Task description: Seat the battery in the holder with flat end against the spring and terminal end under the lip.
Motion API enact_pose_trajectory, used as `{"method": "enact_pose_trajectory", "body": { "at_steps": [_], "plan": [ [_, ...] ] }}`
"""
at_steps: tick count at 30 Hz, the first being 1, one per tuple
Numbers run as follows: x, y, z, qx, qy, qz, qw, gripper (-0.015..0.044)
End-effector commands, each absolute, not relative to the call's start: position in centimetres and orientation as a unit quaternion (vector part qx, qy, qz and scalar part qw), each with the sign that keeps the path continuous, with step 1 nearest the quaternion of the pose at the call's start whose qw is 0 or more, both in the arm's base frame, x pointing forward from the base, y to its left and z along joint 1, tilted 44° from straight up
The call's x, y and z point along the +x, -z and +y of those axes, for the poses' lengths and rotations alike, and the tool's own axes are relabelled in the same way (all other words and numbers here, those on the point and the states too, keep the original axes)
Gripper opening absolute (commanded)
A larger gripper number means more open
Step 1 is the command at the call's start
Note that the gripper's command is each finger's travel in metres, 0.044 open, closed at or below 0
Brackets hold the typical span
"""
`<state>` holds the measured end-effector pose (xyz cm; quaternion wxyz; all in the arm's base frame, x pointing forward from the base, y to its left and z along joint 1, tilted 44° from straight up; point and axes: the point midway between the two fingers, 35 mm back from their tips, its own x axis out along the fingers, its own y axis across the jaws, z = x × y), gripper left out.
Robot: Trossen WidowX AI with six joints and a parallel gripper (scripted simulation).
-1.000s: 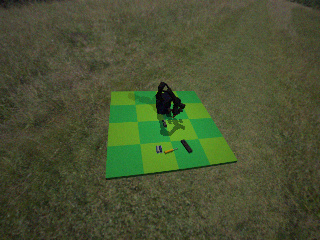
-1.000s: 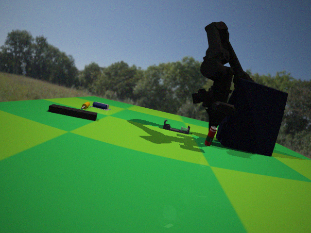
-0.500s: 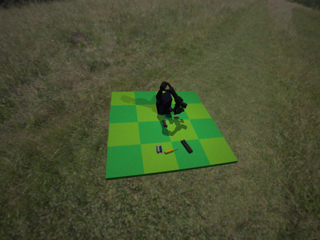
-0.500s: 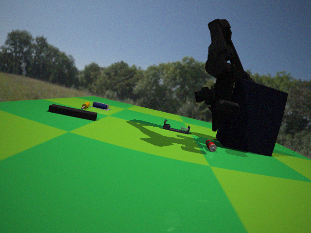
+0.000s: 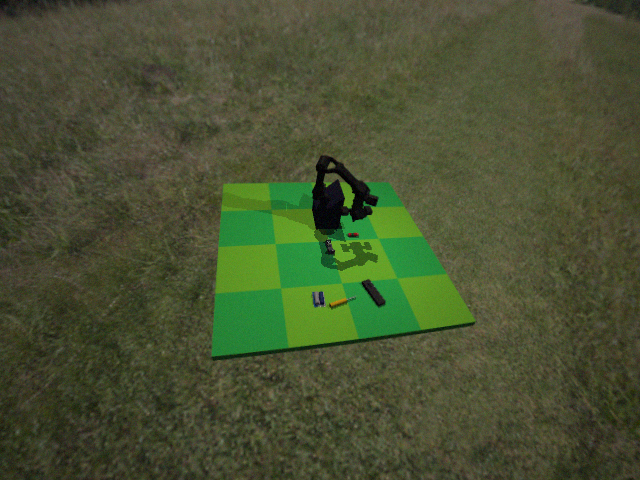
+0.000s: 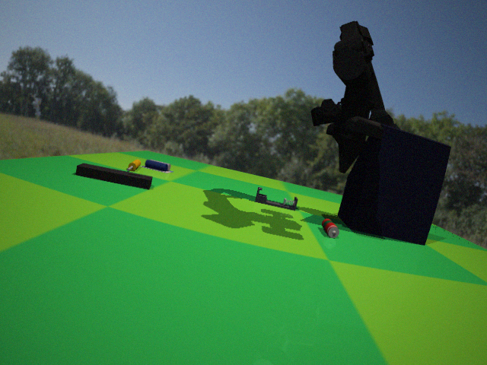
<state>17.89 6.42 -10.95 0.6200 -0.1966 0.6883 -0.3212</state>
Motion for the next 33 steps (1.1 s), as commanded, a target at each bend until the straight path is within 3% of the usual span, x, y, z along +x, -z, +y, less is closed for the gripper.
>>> {"method": "enact_pose_trajectory", "body": {
  "at_steps": [1,3,12,22,33],
  "plan": [
    [17.9,11.0,6.4,-0.197,0.321,0.689,0.620,0.0000],
    [17.9,11.0,6.4,-0.197,0.321,0.689,0.620,0.0000],
    [17.8,13.7,5.2,-0.392,0.071,0.756,0.519,0.0231],
    [17.3,17.0,3.5,-0.571,-0.249,0.717,0.311,0.0231],
    [17.3,17.1,3.5,-0.574,-0.254,0.716,0.307,0.0231]
  ]
}}
